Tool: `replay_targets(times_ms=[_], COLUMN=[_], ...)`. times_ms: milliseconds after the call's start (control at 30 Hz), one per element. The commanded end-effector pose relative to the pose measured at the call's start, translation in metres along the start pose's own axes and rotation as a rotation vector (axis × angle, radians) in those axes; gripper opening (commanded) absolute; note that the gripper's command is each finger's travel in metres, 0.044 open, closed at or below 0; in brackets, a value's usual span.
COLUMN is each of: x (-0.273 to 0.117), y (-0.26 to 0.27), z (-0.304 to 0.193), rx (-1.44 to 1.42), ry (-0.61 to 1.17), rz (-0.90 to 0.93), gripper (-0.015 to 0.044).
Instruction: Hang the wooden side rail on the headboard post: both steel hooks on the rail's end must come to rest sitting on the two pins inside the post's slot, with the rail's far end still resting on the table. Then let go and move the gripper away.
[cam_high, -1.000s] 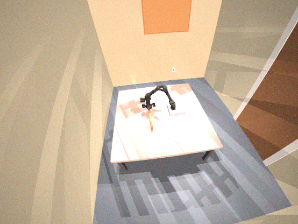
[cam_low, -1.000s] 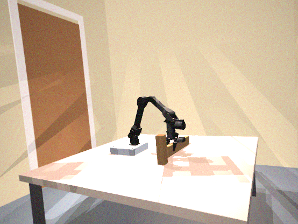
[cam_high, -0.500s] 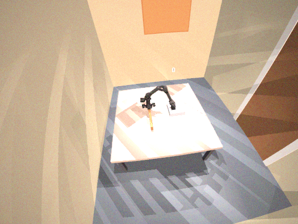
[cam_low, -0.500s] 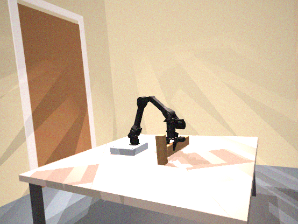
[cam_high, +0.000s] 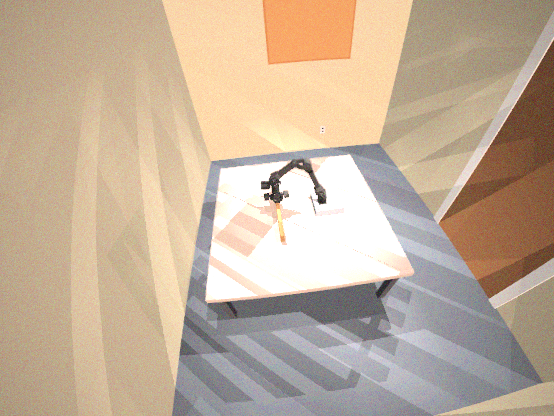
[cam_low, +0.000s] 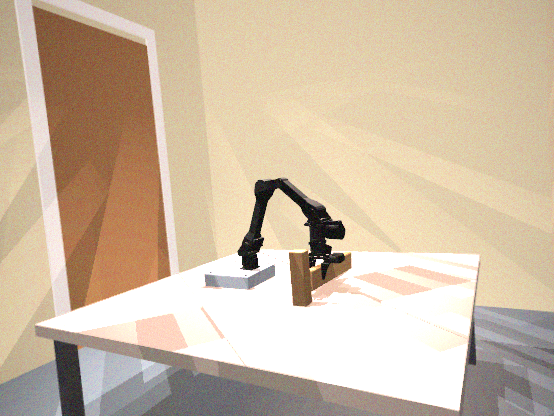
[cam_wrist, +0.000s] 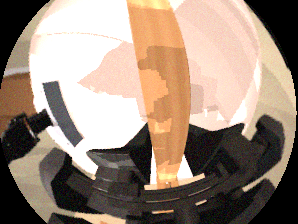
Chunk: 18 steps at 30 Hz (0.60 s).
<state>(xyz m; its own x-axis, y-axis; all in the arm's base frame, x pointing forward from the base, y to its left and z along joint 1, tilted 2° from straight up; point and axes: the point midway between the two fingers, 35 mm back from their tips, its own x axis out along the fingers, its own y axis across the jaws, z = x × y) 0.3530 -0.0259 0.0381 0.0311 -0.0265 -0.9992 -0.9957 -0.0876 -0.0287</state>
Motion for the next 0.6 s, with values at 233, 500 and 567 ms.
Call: replay_targets(times_ms=[233, 500, 567], x=[-0.0090, -0.0103, -0.0103], y=[-0.0032, -0.0032, -0.0032], z=[-0.0002, -0.0002, -0.0002], rx=[-0.005, -0.005, -0.005], ry=[0.001, 0.001, 0.001], rz=[-0.021, -0.021, -0.021], gripper=[0.0000, 0.0000, 0.0000])
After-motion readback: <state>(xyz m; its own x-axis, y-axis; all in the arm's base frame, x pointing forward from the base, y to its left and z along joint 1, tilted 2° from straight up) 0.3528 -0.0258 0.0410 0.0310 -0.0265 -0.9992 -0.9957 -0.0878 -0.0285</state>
